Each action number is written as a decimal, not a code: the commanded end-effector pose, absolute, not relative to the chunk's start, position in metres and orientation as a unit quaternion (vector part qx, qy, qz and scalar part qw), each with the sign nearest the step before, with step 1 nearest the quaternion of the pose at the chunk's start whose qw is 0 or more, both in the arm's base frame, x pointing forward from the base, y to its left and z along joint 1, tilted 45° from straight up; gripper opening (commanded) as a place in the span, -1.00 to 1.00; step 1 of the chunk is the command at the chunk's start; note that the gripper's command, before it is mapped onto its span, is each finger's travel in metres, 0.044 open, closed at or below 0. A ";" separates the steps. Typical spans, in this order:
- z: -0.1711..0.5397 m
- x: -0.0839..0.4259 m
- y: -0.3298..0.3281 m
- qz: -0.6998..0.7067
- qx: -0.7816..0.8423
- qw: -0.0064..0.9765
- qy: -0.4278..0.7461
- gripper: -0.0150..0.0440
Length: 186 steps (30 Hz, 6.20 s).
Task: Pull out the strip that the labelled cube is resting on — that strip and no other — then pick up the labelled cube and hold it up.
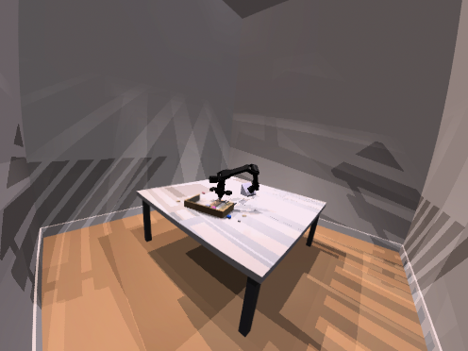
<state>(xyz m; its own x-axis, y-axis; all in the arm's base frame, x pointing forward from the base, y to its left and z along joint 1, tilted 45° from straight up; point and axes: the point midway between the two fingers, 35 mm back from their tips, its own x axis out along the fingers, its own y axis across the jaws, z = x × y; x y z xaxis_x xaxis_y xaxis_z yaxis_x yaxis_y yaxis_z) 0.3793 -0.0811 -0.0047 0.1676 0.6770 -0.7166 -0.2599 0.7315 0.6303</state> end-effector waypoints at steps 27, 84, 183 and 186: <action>-0.014 0.366 -0.078 0.318 0.188 0.739 0.563 -0.49; -0.041 0.283 -0.085 0.318 0.188 0.738 0.564 -0.49; -0.023 0.231 -0.126 0.303 0.206 0.733 0.574 -0.05; -0.019 0.240 -0.125 0.302 0.206 0.733 0.573 0.22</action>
<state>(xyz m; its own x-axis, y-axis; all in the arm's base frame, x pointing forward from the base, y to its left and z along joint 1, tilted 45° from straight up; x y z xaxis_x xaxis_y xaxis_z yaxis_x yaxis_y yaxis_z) 0.2307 -0.1260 -0.0230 0.1581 0.6755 -0.7202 -0.2166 0.7354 0.6421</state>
